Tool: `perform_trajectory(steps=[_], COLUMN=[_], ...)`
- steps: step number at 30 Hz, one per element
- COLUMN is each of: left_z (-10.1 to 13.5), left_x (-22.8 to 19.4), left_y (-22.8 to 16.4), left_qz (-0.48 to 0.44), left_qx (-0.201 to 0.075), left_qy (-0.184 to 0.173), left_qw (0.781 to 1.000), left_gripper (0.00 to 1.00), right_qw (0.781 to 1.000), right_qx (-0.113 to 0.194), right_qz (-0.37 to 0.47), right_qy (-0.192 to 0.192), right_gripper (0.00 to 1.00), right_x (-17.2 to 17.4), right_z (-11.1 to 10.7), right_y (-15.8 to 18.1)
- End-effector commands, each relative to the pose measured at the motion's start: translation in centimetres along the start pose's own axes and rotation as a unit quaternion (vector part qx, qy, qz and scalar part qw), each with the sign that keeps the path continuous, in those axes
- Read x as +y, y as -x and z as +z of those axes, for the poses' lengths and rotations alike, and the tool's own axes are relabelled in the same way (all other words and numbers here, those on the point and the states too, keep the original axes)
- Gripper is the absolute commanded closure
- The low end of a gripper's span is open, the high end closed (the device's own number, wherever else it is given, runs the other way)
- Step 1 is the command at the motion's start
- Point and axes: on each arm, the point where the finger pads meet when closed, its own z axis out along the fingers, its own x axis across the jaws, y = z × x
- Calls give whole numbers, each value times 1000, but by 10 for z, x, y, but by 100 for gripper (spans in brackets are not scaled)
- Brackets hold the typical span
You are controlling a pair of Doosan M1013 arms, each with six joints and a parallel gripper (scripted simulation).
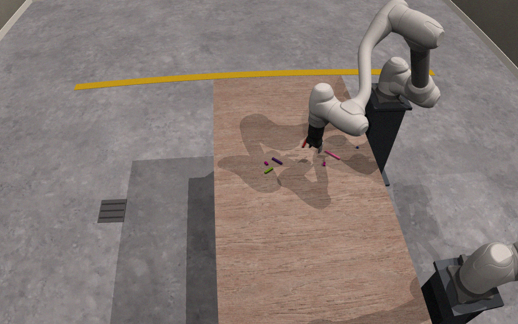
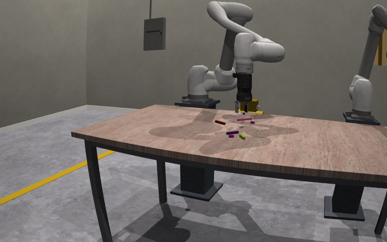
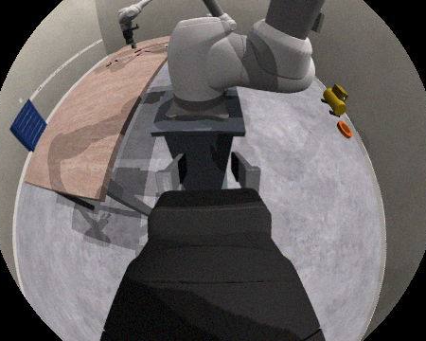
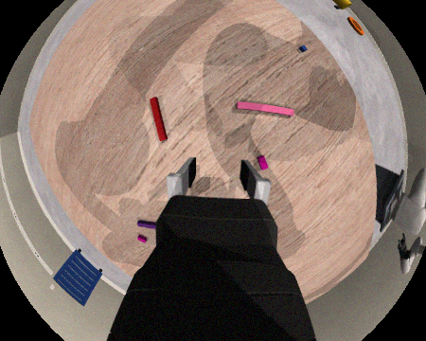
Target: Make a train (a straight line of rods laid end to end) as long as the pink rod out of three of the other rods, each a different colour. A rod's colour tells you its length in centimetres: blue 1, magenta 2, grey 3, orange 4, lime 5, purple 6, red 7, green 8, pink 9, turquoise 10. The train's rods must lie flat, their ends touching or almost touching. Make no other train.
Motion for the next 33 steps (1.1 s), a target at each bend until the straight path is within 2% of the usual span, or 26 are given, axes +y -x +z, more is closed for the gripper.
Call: perform_trajectory(steps=[1,7,14,16,24,31,33], left_z=[-1,-1,-1,-1,-1,-1,-1], left_x=[0,0,0,0,0,0,0], left_y=[0,0,0,0,0,0,0], left_qz=[0,0,0,0,0,0,0], left_qx=[0,0,0,0,0,0,0], left_qy=[1,1,1,1,1,1,1], left_qw=[1000,1000,1000,1000,1000,1000,1000], left_gripper=[0,0,0,0,0,0,0], right_qw=[1000,999,990,990,952,903,903], right_qx=[0,0,0,0,0,0,0], right_qz=[-4,-40,-144,-144,-307,-430,-430], right_qy=[1,1,1,1,1,1,1], right_gripper=[0,0,0,0,0,0,0], right_x=[0,0,1,1,4,8,8], right_z=[-1,-1,-1,-1,-1,-1,-1], right_y=[0,2,8,8,17,22,22])
